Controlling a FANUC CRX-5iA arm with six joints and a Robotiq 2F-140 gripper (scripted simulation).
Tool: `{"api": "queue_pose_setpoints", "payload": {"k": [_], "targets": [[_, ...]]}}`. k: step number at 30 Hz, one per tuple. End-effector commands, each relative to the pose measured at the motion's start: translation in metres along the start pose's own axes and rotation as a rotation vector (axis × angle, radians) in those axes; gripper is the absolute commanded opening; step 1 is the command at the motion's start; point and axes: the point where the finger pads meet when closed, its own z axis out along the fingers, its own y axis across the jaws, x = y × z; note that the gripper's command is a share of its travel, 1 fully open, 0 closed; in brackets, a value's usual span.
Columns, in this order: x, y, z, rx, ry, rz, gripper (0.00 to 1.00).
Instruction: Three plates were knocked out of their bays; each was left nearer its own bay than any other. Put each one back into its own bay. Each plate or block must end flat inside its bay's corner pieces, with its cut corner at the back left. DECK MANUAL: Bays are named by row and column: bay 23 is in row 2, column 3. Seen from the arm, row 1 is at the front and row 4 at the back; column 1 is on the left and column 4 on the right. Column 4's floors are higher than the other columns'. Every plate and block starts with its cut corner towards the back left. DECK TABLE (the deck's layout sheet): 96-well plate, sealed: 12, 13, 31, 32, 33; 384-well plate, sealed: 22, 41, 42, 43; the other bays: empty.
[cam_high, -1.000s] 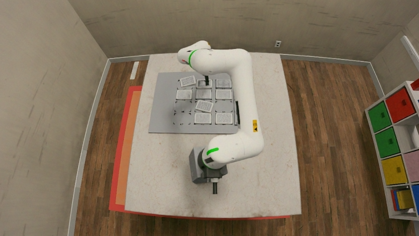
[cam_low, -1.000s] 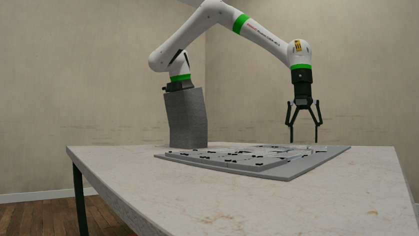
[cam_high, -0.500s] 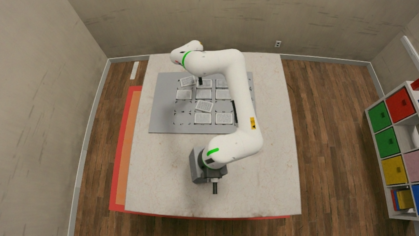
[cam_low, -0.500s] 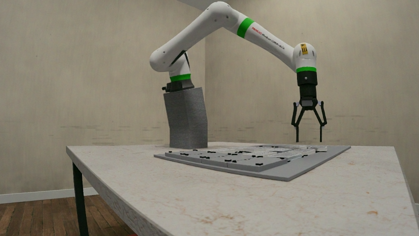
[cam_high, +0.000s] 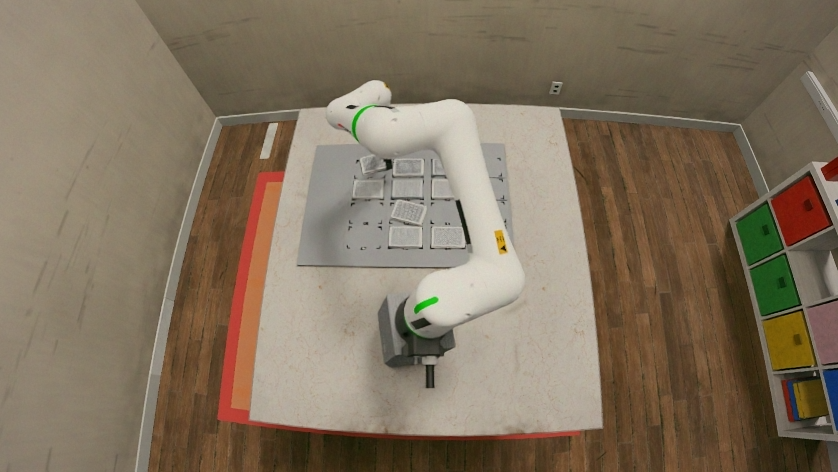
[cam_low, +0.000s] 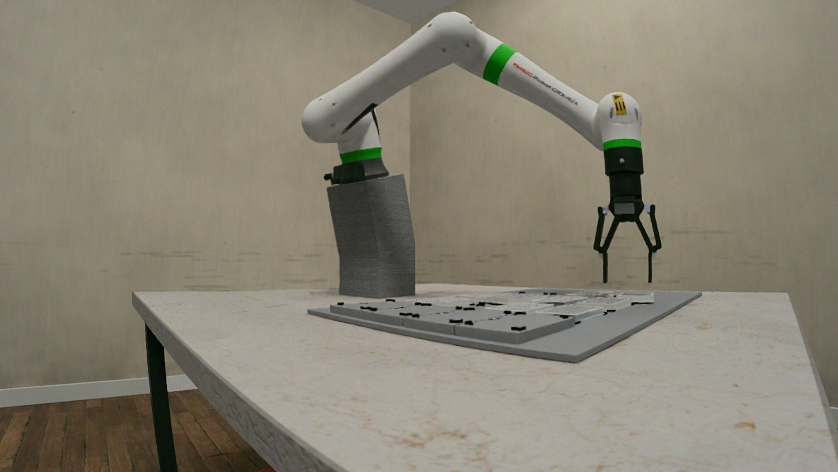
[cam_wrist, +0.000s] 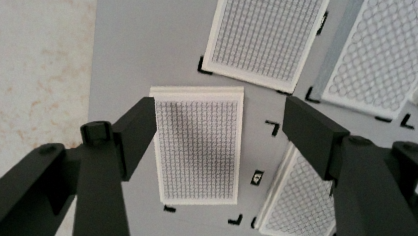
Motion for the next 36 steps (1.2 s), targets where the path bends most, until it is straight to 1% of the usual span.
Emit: {"api": "queue_pose_setpoints", "payload": {"k": [1, 5, 7, 14, 24, 36], "targets": [[-0.009, -0.005, -0.001, 0.002, 0.000, 0.000, 0.70], [-0.025, -0.010, -0.001, 0.002, 0.000, 0.000, 0.70], [-0.025, -0.010, -0.001, 0.002, 0.000, 0.000, 0.70], [-0.051, -0.020, -0.001, 0.002, 0.000, 0.000, 0.70], [-0.051, -0.020, 0.000, 0.002, 0.000, 0.000, 0.70], [-0.051, -0.020, 0.016, 0.002, 0.000, 0.000, 0.70]]}}
